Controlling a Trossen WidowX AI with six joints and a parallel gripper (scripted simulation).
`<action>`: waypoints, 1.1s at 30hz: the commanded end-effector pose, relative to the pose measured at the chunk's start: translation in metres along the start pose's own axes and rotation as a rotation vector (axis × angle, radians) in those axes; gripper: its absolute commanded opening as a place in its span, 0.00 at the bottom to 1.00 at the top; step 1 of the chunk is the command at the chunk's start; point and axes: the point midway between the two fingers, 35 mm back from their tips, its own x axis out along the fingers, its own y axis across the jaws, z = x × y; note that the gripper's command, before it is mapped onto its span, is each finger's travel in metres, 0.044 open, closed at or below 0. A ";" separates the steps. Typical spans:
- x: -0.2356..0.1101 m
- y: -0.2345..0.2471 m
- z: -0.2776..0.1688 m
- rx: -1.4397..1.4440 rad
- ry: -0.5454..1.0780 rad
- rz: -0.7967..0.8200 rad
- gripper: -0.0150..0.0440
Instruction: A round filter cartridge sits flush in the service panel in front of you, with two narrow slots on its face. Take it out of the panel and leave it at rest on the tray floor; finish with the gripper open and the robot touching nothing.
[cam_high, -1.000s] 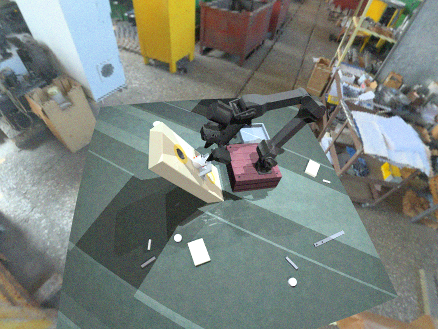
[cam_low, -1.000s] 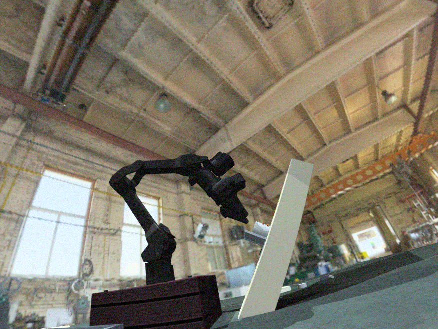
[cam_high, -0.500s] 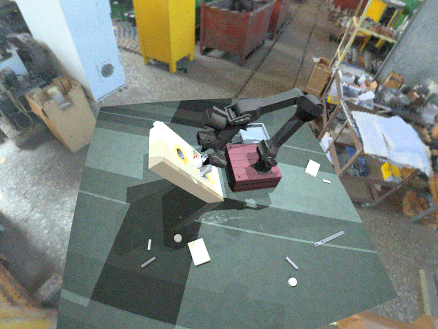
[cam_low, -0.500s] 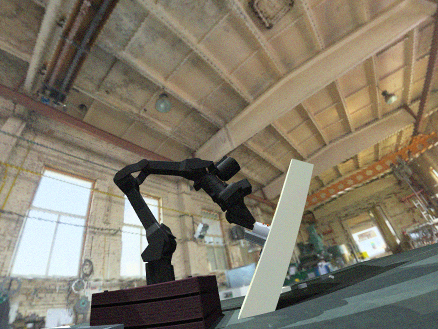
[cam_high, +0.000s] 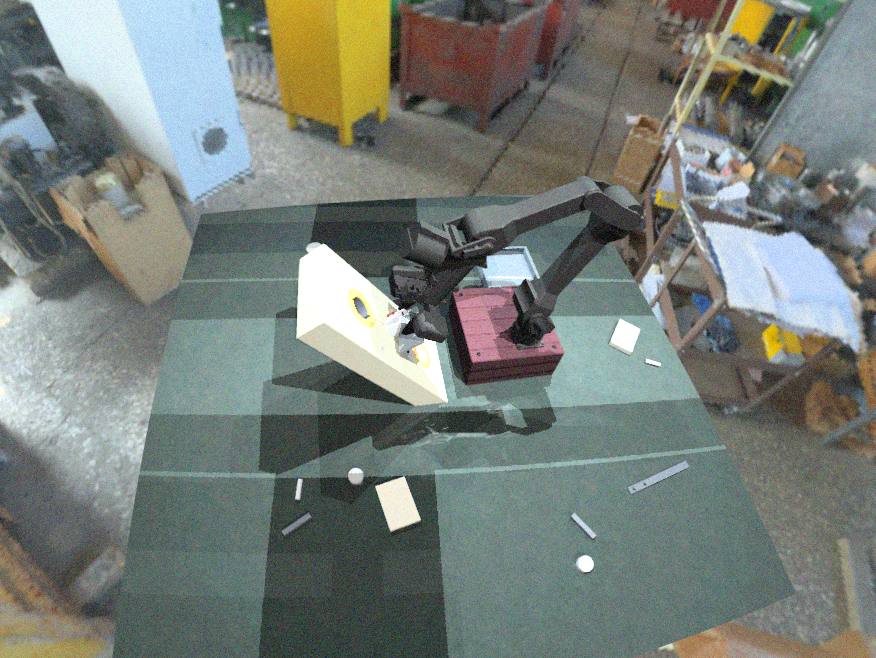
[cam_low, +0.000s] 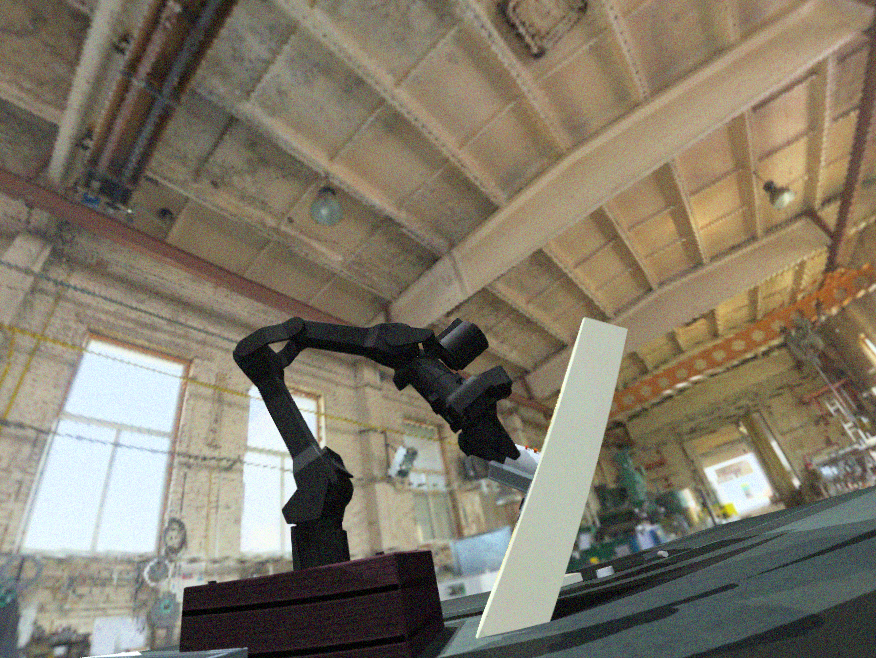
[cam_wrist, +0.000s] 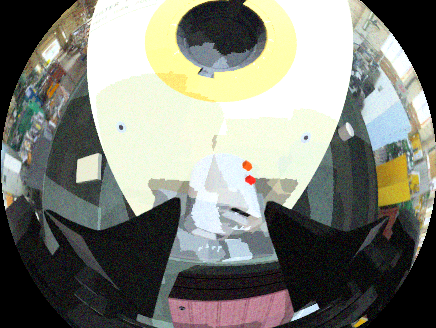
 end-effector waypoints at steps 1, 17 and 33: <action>0.000 0.000 0.000 0.000 -0.001 0.000 0.66; -0.007 0.000 0.015 0.000 -0.001 0.002 0.25; -0.076 0.001 0.031 0.000 0.001 0.003 0.25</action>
